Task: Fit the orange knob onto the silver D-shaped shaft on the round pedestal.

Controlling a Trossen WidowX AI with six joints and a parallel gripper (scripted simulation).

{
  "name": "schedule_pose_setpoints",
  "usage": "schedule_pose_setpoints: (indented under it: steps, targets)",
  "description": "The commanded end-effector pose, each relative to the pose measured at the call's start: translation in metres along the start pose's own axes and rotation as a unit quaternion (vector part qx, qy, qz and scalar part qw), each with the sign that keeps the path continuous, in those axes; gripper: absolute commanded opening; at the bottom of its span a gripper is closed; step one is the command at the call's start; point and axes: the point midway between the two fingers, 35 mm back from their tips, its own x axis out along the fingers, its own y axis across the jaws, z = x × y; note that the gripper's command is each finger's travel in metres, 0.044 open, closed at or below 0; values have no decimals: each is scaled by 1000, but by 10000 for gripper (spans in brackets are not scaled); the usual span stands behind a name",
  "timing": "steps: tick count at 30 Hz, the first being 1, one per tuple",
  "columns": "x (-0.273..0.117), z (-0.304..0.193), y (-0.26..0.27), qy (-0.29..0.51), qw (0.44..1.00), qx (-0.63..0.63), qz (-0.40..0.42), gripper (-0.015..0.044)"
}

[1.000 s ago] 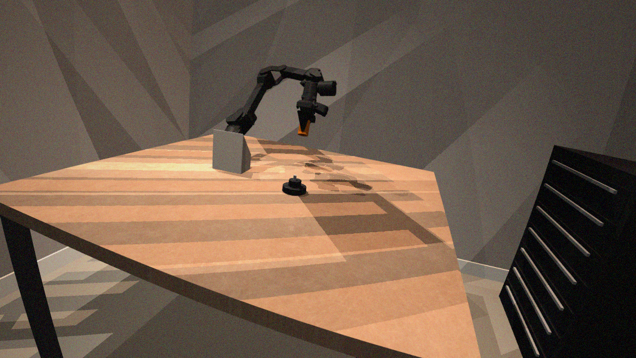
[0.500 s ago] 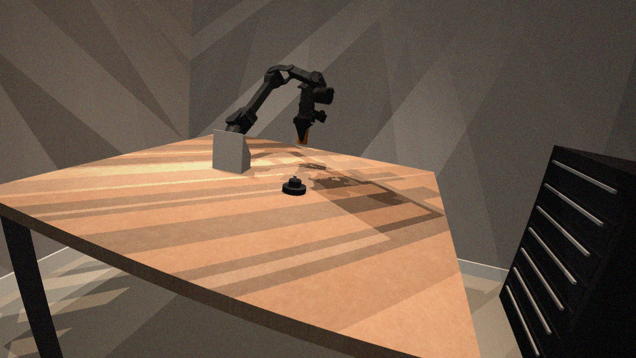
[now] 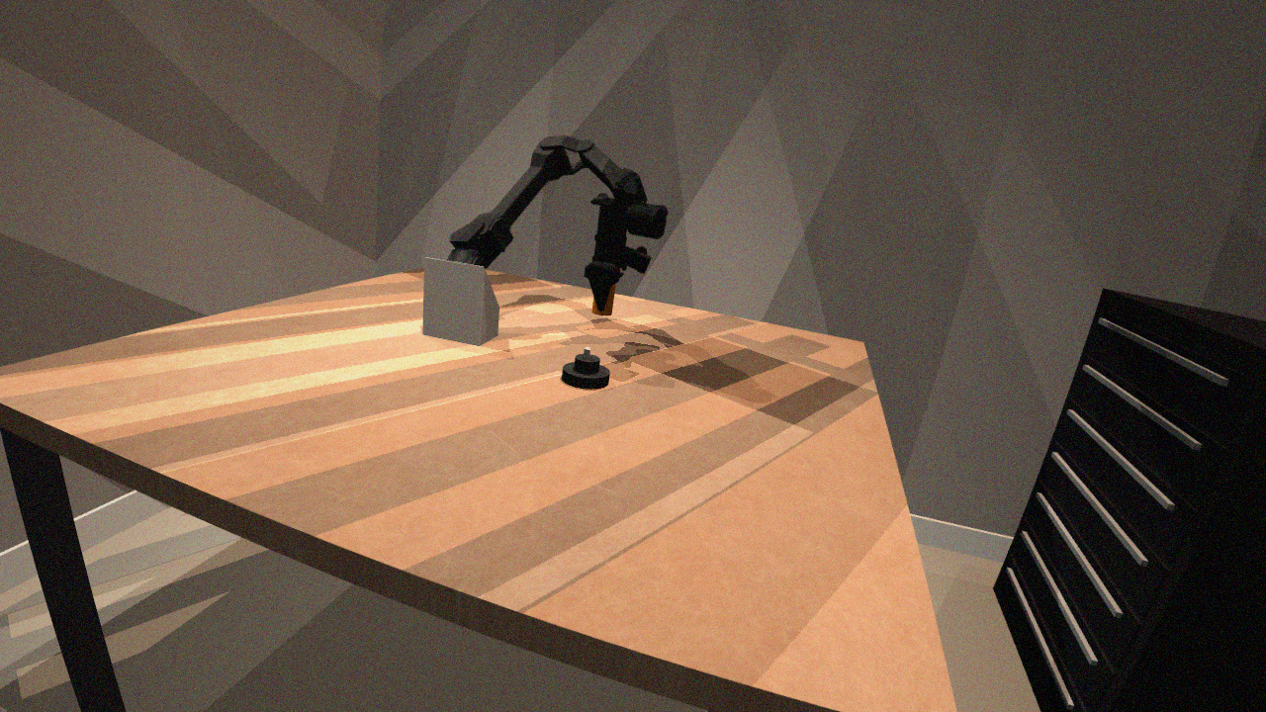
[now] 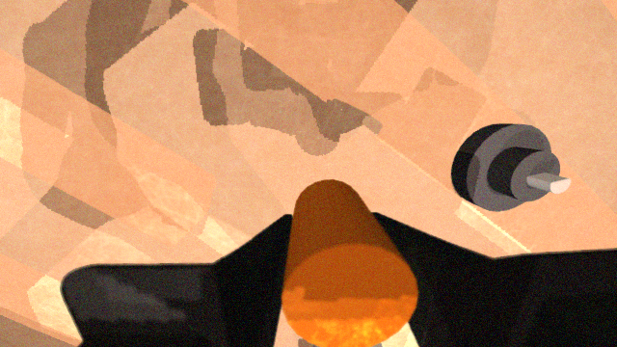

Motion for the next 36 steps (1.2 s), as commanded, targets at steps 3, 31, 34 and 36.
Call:
schedule_pose_setpoints:
  steps: [3,31,34,36]
  targets:
    - [24,3,-1,-3,1000,2,4,0]
    - [81,3,-2,0,1000,-3,13,236]
    - [81,3,-2,0,1000,-3,13,240]
    - [81,3,-2,0,1000,-3,13,240]
